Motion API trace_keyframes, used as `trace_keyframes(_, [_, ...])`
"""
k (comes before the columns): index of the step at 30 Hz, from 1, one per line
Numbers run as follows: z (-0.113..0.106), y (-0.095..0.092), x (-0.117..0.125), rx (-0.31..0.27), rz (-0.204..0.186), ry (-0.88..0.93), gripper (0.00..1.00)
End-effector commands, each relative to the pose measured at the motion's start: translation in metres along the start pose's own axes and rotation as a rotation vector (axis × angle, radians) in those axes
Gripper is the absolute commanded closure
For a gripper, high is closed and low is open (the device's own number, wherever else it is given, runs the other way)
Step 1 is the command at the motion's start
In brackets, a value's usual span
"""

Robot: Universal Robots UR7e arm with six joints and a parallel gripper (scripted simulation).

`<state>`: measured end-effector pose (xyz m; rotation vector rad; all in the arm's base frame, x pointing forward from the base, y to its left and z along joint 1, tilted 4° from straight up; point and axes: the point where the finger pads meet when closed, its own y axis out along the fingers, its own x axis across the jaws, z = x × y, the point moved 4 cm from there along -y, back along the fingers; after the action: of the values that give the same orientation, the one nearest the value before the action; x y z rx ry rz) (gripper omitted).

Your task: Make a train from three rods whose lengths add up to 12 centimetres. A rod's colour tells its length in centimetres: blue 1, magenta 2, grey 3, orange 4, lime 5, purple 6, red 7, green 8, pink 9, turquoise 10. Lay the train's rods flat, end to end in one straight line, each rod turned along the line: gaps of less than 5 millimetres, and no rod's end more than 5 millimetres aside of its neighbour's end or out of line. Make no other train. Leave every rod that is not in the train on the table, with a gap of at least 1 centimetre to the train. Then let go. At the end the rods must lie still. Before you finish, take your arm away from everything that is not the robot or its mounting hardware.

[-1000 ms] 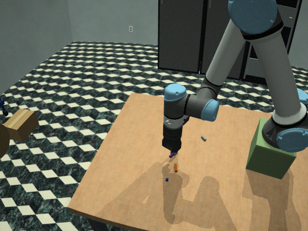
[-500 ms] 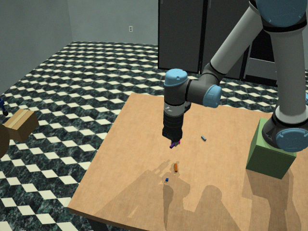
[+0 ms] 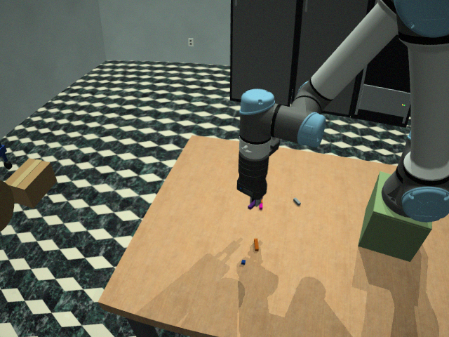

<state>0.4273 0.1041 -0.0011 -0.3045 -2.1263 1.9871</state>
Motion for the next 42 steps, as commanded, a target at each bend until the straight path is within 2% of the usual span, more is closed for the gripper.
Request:
trace_keyframes(1, [0.0, -0.001, 0.0, 0.0, 0.0, 0.0, 0.76])
trace_keyframes(9, [0.002, -0.001, -0.002, 0.0, 0.001, -0.008, 0.76])
trace_keyframes(17, [0.016, -0.001, -0.012, 0.0, 0.001, -0.07, 0.76])
trace_keyframes(22, [0.039, -0.001, -0.028, 0.001, 0.001, -0.173, 0.76])
trace_keyframes(31, [0.097, -0.001, -0.06, 0.001, 0.001, -0.415, 0.76])
trace_keyframes(33, [0.097, -0.001, -0.06, 0.001, 0.001, -0.415, 0.76])
trace_keyframes(42, [0.141, -0.001, -0.077, 0.0, 0.0, -0.597, 0.76])
